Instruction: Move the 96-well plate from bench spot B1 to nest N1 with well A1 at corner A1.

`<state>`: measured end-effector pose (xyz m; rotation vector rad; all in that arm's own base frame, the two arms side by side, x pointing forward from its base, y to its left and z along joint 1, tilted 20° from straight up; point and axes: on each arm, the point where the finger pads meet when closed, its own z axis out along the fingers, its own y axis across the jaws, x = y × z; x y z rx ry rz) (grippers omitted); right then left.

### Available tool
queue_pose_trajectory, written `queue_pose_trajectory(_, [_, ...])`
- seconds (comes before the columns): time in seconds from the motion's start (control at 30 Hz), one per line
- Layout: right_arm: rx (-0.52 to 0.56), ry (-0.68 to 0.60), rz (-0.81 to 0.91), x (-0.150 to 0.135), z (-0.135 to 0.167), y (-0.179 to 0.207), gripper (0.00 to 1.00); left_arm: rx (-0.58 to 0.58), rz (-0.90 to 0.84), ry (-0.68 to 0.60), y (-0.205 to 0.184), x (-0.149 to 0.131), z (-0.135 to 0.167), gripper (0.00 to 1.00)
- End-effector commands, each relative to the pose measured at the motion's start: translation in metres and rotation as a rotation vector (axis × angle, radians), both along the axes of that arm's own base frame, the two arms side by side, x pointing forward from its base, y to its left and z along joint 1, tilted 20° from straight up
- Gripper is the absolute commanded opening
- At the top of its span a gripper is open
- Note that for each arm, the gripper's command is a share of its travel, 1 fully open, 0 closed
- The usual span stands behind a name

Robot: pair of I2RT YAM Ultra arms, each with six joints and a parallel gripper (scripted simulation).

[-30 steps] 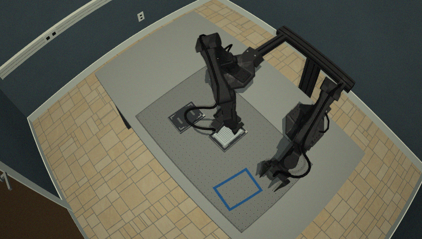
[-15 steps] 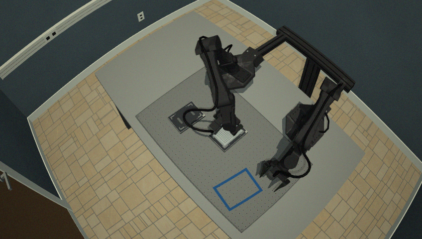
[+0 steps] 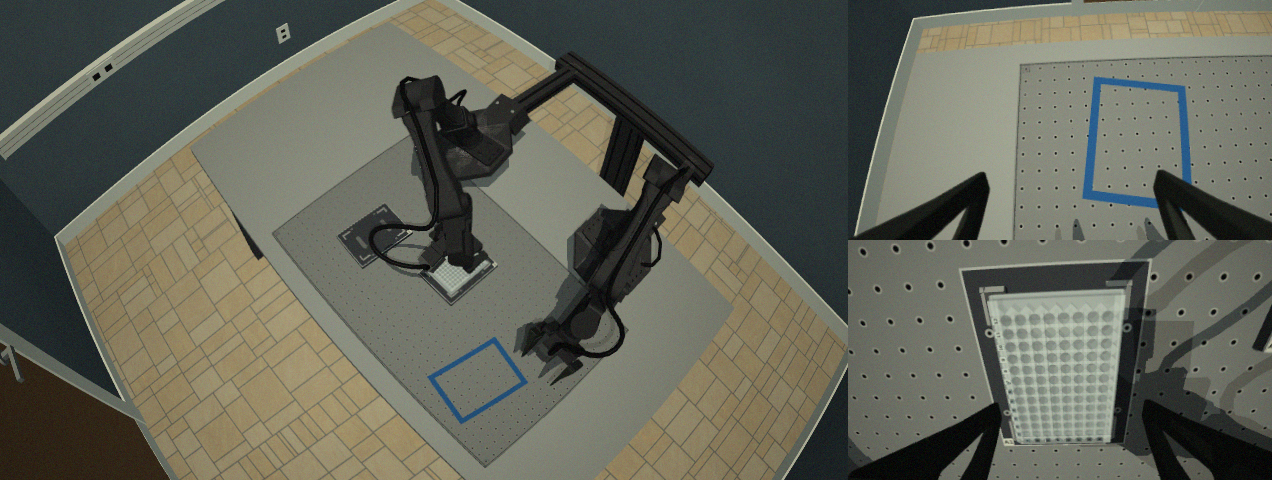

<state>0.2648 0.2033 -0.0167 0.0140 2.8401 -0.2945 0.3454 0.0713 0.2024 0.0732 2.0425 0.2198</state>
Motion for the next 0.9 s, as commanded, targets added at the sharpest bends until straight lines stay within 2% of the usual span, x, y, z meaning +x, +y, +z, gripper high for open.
queue_pose_trajectory(0.0, [0.012, -0.009, 0.01, 0.004, -0.008, 0.002, 1.0, -0.002, -0.011, 0.018, -0.001, -0.001, -0.009, 1.0])
queue_pose_trajectory(0.57, [0.011, -0.01, 0.009, 0.011, -0.029, -0.003, 1.0, -0.002, -0.011, 0.018, -0.001, -0.001, -0.009, 1.0])
queue_pose_trajectory(0.87, [0.013, -0.012, 0.016, 0.01, -0.029, 0.0, 1.0, -0.002, -0.011, 0.018, -0.001, -0.001, -0.009, 1.0])
